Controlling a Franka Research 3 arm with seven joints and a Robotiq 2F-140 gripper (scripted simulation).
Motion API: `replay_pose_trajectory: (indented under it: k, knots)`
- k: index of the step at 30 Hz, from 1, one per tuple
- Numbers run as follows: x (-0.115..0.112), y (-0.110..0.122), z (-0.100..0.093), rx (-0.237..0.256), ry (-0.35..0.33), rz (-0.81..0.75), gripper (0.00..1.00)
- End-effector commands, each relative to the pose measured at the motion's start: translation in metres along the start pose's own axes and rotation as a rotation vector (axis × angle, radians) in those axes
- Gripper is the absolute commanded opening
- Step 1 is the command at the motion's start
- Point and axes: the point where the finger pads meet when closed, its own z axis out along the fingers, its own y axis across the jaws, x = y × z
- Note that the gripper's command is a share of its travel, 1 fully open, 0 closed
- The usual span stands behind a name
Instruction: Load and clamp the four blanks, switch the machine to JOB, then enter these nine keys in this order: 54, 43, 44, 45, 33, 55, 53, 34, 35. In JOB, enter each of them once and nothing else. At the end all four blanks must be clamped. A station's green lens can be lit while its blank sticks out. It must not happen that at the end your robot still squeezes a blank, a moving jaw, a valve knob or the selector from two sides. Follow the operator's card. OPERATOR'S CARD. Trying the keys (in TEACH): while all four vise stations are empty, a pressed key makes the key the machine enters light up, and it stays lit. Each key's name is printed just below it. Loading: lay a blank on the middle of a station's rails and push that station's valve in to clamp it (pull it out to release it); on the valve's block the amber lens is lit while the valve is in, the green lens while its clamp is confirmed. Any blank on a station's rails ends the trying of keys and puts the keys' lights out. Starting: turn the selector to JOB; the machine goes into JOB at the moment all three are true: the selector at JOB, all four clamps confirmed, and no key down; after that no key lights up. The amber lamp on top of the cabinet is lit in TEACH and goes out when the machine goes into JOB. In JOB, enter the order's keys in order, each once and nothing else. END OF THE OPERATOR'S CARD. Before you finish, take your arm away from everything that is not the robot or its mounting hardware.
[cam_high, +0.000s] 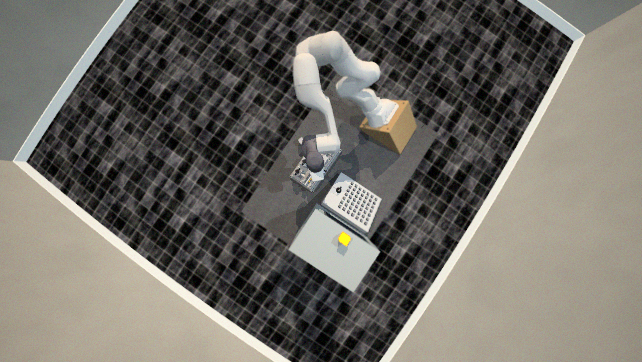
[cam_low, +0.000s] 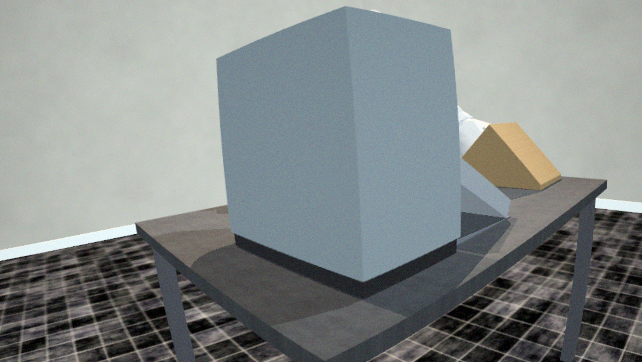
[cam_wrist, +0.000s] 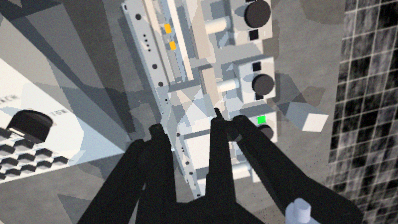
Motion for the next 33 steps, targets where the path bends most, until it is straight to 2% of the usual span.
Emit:
replay_pose_trajectory:
  k: [1,33]
  knots:
    - [0.0030,-0.0018,0.0017,0.005,0.010,0.006,0.00]
    - [0.0030,-0.0018,0.0053,0.005,0.010,0.006,0.00]
